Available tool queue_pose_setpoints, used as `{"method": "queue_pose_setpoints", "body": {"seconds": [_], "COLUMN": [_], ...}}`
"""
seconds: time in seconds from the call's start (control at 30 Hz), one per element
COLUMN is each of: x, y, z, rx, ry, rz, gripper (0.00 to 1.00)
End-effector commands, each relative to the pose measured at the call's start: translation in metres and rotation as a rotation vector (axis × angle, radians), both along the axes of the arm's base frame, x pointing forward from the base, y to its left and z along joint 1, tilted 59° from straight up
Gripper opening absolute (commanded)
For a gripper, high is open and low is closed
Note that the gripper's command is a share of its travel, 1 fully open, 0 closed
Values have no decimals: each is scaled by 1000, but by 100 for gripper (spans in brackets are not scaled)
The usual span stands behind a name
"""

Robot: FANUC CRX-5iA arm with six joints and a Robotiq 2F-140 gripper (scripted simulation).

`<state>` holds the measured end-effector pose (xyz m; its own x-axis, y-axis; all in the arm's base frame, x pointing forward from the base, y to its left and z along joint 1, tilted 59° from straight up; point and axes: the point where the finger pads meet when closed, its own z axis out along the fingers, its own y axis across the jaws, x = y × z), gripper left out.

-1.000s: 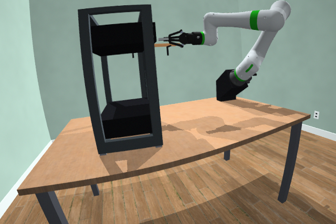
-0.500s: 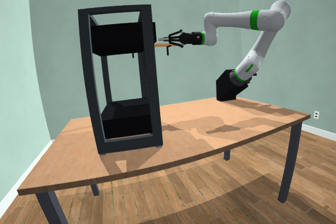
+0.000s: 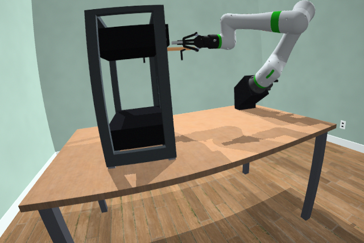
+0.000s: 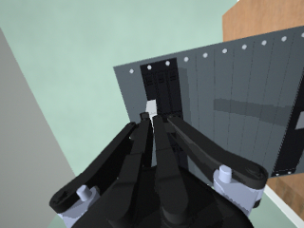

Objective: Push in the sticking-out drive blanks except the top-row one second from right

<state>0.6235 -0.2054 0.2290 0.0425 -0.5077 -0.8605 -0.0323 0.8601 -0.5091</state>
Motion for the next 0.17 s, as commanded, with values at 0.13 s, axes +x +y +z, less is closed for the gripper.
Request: {"method": "queue_pose_setpoints", "body": {"seconds": [0.13], "x": [0], "y": [0], "z": [0], "rx": [0], "ry": [0], "rz": [0], "gripper": [0]}}
